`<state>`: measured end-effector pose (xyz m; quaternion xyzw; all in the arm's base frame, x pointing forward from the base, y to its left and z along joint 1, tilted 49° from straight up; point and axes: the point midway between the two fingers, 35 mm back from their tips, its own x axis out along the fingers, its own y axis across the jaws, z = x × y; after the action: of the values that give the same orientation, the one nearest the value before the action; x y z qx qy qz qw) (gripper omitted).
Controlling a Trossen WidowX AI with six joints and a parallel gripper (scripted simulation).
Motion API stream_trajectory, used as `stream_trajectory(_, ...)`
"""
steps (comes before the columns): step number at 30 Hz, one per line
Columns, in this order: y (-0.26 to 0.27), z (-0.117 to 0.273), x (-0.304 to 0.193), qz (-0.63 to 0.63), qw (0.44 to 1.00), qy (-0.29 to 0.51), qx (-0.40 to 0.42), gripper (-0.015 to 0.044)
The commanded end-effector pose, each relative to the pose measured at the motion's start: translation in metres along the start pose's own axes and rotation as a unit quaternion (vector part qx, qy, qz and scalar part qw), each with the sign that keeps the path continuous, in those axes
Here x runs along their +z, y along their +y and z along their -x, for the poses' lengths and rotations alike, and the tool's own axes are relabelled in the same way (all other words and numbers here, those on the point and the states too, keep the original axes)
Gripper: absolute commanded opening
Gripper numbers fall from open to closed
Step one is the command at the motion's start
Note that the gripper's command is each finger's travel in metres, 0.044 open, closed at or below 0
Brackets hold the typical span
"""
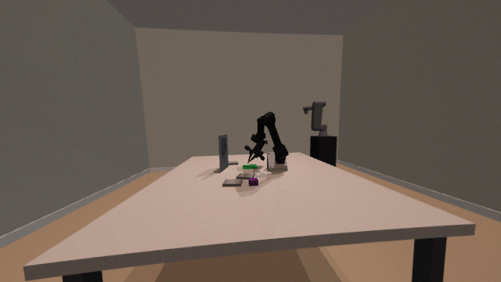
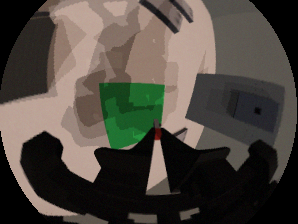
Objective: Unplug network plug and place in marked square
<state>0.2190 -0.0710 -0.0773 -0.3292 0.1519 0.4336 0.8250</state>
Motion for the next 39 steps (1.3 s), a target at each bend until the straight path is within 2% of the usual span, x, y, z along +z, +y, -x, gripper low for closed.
stream_trajectory(1, 0.004, -0.004, 0.002, -0.004, 1.000, -0.003, 0.000, 0.0000)
stream_trajectory(38, 0.017, -0.022, 0.003, -0.001, 1.000, -0.003, 0.000, 0.0000)
stream_trajectory(39, 0.017, -0.022, 0.003, -0.001, 1.000, -0.003, 0.000, 0.0026)
